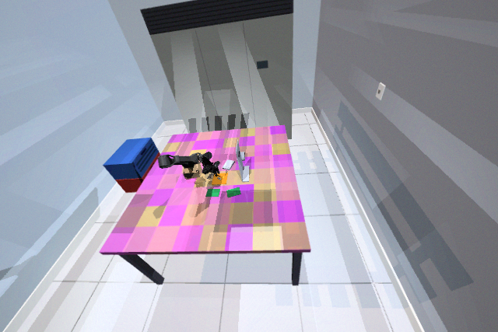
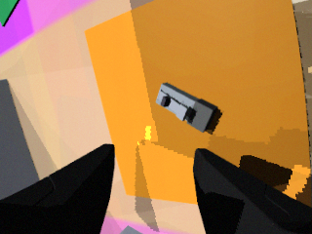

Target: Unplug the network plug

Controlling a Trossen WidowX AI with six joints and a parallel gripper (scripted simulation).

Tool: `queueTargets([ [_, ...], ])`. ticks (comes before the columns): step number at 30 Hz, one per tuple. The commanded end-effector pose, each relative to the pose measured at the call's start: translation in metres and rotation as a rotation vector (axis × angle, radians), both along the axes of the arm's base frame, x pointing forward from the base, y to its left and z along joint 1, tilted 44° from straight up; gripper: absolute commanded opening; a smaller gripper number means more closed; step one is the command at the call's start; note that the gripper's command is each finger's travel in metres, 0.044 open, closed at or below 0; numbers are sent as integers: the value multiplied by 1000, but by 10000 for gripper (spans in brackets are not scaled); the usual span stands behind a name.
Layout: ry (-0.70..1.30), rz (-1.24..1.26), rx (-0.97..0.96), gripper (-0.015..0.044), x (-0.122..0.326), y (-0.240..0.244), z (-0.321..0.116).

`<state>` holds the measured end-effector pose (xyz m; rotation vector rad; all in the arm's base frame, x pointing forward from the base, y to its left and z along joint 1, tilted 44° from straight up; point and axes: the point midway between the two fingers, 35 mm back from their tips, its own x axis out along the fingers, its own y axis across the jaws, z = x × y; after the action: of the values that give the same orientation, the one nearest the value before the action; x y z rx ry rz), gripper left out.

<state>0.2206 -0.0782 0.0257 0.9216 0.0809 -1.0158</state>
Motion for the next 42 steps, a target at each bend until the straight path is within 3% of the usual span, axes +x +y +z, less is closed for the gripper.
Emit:
queueTargets([
  [1,-9,-5,5,156,2,2,3],
  [42,5,-14,22,156,3,27,17],
])
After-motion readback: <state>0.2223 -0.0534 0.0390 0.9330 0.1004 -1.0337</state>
